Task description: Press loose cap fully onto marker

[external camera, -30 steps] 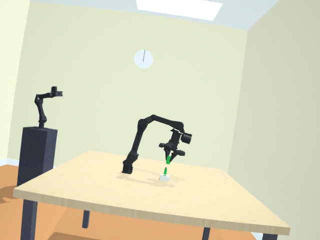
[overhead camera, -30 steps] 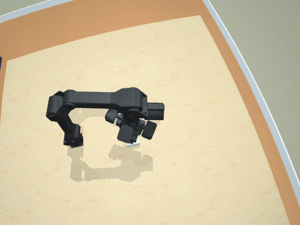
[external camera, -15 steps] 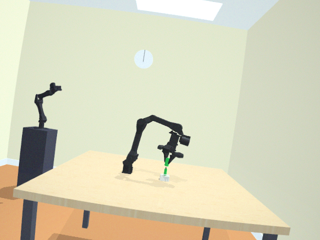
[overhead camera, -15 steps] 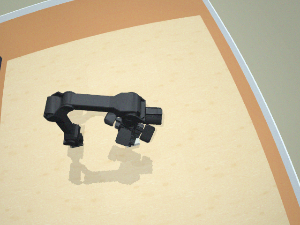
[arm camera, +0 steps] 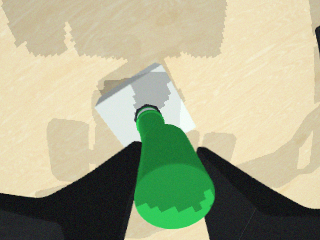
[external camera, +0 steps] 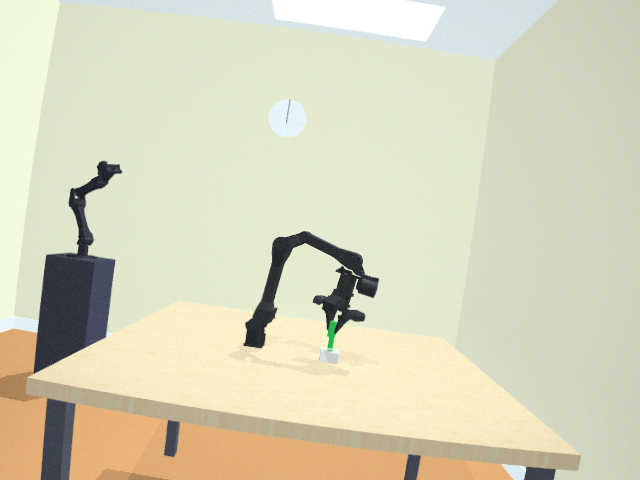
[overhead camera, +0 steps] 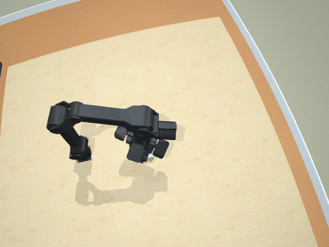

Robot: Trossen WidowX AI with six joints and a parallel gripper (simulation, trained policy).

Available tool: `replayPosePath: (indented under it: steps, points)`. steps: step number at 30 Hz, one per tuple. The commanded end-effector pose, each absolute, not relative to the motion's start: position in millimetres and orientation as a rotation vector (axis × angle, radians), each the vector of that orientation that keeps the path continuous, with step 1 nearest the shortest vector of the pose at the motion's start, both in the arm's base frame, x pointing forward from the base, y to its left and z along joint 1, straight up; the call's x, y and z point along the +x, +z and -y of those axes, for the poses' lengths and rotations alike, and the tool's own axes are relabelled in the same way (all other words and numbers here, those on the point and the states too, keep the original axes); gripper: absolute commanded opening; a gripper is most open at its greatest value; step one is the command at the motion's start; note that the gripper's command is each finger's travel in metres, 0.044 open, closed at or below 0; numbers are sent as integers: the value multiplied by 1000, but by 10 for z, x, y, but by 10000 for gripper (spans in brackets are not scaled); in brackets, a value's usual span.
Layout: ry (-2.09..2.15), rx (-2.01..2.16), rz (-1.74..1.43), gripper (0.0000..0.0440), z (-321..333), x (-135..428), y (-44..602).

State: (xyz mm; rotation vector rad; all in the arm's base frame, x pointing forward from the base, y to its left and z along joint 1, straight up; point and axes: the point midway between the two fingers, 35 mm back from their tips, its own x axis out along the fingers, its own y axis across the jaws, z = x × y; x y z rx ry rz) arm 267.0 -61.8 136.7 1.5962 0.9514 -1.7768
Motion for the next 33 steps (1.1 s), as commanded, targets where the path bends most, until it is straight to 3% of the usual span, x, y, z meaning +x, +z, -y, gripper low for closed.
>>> replayPosePath:
  steps: [1, 33]
  points:
    - [-1774, 1585, -979, 0, 606, 2657, 1244]
    - [-1769, 1571, -1003, 0, 607, 2645, 1100]
